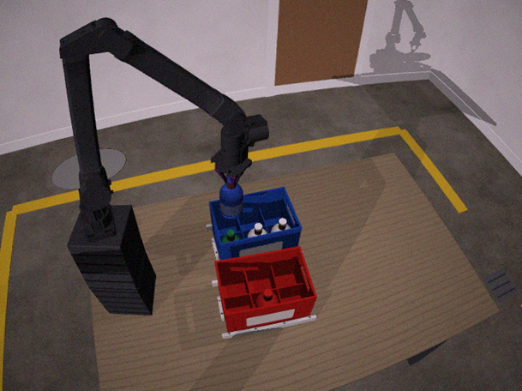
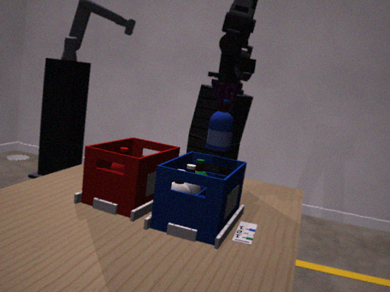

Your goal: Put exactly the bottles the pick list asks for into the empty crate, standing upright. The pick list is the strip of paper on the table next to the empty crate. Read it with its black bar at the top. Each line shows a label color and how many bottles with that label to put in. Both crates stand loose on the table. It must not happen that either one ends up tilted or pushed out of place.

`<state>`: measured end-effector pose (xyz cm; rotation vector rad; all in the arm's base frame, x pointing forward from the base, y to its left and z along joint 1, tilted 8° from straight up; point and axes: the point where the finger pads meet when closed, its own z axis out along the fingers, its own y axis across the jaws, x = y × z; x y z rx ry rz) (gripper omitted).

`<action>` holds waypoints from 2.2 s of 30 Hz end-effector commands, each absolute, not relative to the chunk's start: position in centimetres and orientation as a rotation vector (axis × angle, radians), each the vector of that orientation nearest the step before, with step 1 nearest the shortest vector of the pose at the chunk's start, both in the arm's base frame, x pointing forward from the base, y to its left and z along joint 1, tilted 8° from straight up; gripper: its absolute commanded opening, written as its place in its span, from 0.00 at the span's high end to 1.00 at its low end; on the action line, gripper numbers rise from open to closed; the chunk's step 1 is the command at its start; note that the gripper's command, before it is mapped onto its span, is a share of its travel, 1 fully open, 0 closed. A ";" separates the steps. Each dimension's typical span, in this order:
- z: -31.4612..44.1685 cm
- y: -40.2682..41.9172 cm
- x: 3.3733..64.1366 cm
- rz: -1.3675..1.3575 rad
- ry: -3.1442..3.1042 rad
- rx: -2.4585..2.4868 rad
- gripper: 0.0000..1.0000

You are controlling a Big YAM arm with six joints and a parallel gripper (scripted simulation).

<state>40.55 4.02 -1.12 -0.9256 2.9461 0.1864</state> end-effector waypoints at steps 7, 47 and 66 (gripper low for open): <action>1.8 5.7 42.1 0.144 2.873 -0.886 1.00; 0.7 8.6 41.3 0.150 2.867 -0.876 1.00; -0.1 8.6 40.7 0.152 2.873 -0.881 1.00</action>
